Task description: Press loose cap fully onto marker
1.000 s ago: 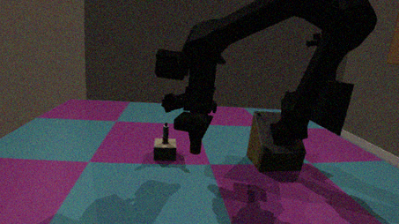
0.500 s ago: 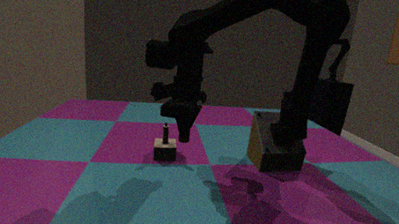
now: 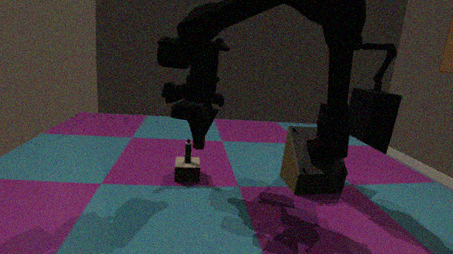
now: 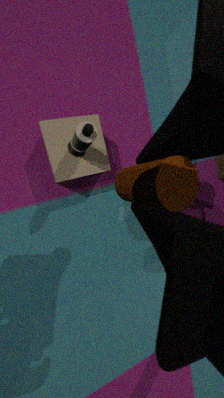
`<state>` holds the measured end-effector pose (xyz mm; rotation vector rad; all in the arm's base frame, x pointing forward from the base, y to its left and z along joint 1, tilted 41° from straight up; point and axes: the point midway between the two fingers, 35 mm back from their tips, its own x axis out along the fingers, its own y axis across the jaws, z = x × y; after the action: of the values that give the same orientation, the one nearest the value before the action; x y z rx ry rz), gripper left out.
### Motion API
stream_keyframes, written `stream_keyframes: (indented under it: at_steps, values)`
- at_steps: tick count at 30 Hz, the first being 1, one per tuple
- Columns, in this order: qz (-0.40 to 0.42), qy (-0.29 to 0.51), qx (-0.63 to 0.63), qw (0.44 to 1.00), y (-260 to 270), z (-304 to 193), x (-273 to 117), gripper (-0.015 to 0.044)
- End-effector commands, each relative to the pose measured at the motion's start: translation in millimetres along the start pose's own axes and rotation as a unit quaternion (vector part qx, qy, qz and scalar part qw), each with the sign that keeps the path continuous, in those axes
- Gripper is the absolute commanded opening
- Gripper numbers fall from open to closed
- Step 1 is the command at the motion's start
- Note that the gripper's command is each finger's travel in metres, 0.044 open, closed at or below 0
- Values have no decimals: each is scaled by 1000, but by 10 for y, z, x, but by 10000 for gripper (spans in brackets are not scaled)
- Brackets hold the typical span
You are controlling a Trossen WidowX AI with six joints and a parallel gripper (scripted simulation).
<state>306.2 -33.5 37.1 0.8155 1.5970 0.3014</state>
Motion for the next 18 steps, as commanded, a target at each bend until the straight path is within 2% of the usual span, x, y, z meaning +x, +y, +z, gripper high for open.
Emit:
stream_keyframes:
  at_steps: [1, 18]
  values:
    - [-3, 0, -1, 1000, -69, 83, -48, 0]
    - [-1, 2, -5, 1000, -332, 361, -206, 0]
